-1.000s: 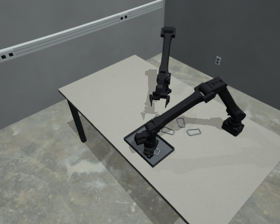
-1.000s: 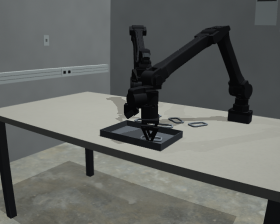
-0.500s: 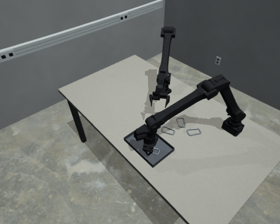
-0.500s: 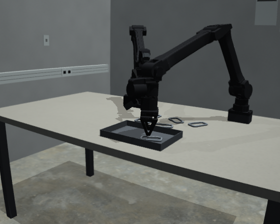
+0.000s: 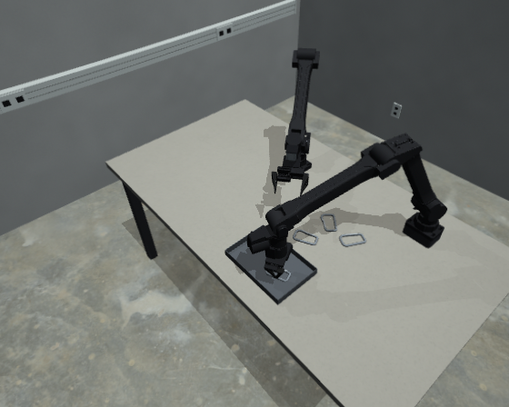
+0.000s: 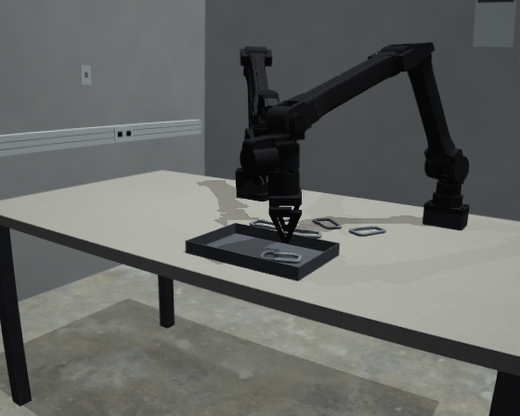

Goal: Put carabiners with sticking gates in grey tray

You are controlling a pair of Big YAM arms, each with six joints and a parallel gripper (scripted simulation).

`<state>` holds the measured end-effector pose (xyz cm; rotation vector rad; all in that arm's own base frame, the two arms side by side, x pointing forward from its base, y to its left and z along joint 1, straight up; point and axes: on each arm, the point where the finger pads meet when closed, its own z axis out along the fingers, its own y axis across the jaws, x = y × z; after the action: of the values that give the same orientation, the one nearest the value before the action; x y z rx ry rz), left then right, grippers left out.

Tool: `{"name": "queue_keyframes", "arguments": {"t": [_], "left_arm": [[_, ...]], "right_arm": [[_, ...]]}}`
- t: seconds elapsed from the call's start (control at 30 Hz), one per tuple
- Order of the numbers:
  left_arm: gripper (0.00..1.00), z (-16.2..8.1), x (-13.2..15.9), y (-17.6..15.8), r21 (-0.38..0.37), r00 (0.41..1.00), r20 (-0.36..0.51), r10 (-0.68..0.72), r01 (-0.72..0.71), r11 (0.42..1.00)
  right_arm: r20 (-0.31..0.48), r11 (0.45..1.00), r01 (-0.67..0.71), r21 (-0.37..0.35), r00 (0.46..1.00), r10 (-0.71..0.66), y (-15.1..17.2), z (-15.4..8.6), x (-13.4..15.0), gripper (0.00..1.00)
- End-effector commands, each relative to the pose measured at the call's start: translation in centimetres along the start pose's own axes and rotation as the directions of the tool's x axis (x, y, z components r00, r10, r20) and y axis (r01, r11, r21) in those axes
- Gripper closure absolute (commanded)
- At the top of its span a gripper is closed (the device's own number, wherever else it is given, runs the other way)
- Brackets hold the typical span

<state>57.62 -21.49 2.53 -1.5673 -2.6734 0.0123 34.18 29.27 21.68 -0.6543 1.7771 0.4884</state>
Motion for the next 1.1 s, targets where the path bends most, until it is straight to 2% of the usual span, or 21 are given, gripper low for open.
{"name": "queue_keyframes", "arguments": {"t": [0.0,0.03,0.07,0.13,0.23,0.3,0.47,0.53,0.6,0.7,0.9,1.03,1.07], "left_arm": [[0.18,-3.5,-1.9,1.5,-0.052,0.998,0.057,0.017,-0.014,0.999],[0.18,-2.9,-1.8,1.4,-0.046,0.999,0.051,0.017,-0.015,0.999],[0.18,-0.8,-1.5,1.2,-0.024,1.0,0.025,0.016,-0.015,1.0],[0.18,-0.4,-1.6,1.2,-0.025,1.0,0.026,0.016,-0.015,1.0],[0.18,-0.1,-1.5,1.2,-0.022,1.0,0.024,0.015,-0.015,1.0],[0.18,-1.6,-1.6,1.3,-0.037,0.999,0.04,0.016,-0.014,0.999],[0.18,-1.6,-1.6,1.2,-0.036,0.999,0.04,0.016,-0.014,0.999],[0.18,-1.6,-1.6,1.2,-0.036,0.999,0.04,0.016,-0.014,0.999],[0.18,-1.6,-1.6,1.2,-0.036,0.999,0.04,0.016,-0.014,0.999],[0.18,-1.6,-1.6,1.2,-0.036,0.999,0.04,0.016,-0.014,0.999],[0.18,-1.6,-1.6,1.2,-0.036,0.999,0.04,0.016,-0.014,0.999],[0.18,-1.6,-1.6,1.2,-0.036,0.999,0.04,0.016,-0.014,0.999],[0.18,-1.6,-1.6,1.2,-0.036,0.999,0.04,0.016,-0.014,0.999]], "right_arm": [[0.02,1.0,0.003,-0.003,1.0,-0.003,0.1,0.0,-0.7,0.0],[0.02,1.0,0.003,-0.003,1.0,-0.003,0.1,0.0,-0.7,0.0],[0.02,1.0,0.003,-0.003,1.0,-0.003,0.1,0.0,-0.7,0.0],[0.02,1.0,0.003,-0.003,1.0,-0.003,0.1,0.0,-0.7,0.0],[0.02,1.0,0.003,-0.003,1.0,-0.003,0.1,0.0,-0.7,0.0],[0.03,1.0,0.007,-0.015,1.0,-0.006,0.7,-0.3,-1.2,0.0],[-0.002,0.999,0.017,-0.05,1.0,-0.017,2.3,-2.1,-2.2,0.0],[-0.002,0.999,0.017,-0.05,1.0,-0.017,2.3,-2.1,-2.2,0.0],[-0.018,0.997,0.026,-0.078,0.999,-0.027,3.5,-4.0,-3.1,0.0],[-0.062,0.988,0.047,-0.147,0.996,-0.056,6.0,-8.7,-3.3,0.0],[-0.121,0.963,0.078,-0.26,0.986,-0.112,8.3,-17.2,-2.2,0.0],[-0.146,0.945,0.093,-0.315,0.979,-0.145,8.7,-21.5,-0.9,0.0],[-0.146,0.945,0.093,-0.315,0.979,-0.145,8.7,-21.5,-0.9,0.0]]}}
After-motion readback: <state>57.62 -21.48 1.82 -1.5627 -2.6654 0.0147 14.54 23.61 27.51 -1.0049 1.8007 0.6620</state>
